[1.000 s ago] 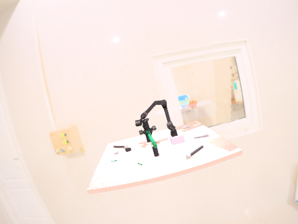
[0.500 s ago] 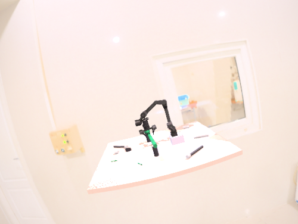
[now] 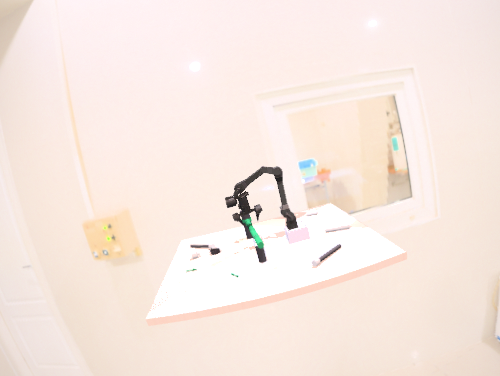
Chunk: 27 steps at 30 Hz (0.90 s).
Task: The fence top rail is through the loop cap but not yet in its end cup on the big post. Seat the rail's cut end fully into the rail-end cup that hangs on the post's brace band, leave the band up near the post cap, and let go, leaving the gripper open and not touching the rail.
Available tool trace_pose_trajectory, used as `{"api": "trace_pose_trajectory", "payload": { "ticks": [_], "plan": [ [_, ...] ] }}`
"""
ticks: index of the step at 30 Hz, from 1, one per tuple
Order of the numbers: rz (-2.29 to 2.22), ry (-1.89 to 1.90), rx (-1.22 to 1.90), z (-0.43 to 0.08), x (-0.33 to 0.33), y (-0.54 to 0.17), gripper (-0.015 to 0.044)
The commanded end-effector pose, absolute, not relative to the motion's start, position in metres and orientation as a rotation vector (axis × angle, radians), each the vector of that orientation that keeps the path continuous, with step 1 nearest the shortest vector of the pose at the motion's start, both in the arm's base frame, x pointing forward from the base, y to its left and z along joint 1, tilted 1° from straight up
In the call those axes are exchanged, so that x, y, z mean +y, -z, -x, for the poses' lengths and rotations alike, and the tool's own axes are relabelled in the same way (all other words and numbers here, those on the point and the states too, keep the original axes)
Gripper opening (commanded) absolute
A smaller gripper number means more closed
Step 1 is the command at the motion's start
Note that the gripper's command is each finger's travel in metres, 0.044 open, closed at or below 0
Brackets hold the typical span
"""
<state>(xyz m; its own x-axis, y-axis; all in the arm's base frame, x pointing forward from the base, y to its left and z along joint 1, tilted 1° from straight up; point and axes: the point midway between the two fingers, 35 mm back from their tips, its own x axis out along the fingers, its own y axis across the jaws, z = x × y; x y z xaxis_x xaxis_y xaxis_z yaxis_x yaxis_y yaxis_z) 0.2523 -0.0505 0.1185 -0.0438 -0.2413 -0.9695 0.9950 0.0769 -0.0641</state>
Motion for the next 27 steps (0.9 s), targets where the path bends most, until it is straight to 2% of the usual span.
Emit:
{"api": "trace_pose_trajectory", "payload": {
  "ticks": [1, 27],
  "plan": [
    [-0.958, 1.275, 1.085, -0.2534, -0.0432, -0.1506, 0.044],
    [-0.958, 1.275, 1.085, -0.2529, -0.0426, -0.1531, 0.044]
  ]
}}
